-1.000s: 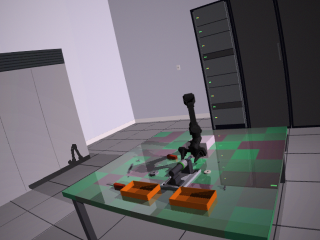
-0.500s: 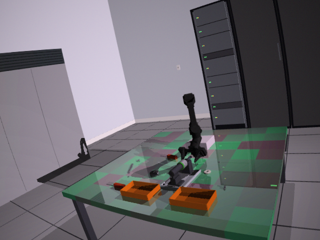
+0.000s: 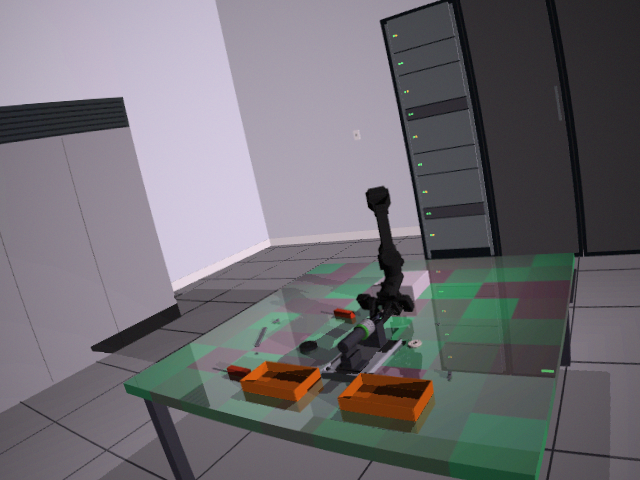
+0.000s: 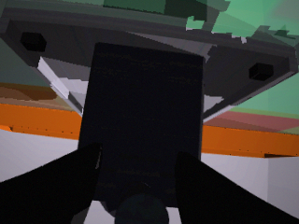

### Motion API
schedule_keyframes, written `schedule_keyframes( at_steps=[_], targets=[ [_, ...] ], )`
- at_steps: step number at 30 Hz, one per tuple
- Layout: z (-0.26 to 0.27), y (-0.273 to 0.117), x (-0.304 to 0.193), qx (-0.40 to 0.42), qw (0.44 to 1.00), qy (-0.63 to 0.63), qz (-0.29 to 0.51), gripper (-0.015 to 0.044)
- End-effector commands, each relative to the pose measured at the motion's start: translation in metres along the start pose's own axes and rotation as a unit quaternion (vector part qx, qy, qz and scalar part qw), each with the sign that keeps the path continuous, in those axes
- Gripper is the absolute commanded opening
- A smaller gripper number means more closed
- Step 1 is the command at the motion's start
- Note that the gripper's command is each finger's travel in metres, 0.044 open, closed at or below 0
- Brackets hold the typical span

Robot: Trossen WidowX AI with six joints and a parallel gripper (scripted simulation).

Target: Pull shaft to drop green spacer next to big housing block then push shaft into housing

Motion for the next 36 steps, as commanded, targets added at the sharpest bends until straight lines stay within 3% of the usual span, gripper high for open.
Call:
schedule_keyframes(
  at_steps=[1, 5, 36],
  targets=[
    [0.0, 0.0, 0.0, 0.0, 1.0, 0.0, 0.0, 0.0046],
    [0.0, 0.0, 0.0, 0.0, 1.0, 0.0, 0.0, 0.0],
    [0.0, -0.014, 0.008, -0.001, 1.0, -0.002, -0.001, 0.0]
  ],
)
Point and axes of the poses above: the point midway between the two fingers, 35 mm back from their tips, its own y axis out along the fingers, its own z axis across the jaws, x = y × z, the point moved 6 cm from there along -y, back along the fingers, and after that the axes turned 4 degrees about -y, right-handed, at the moved point
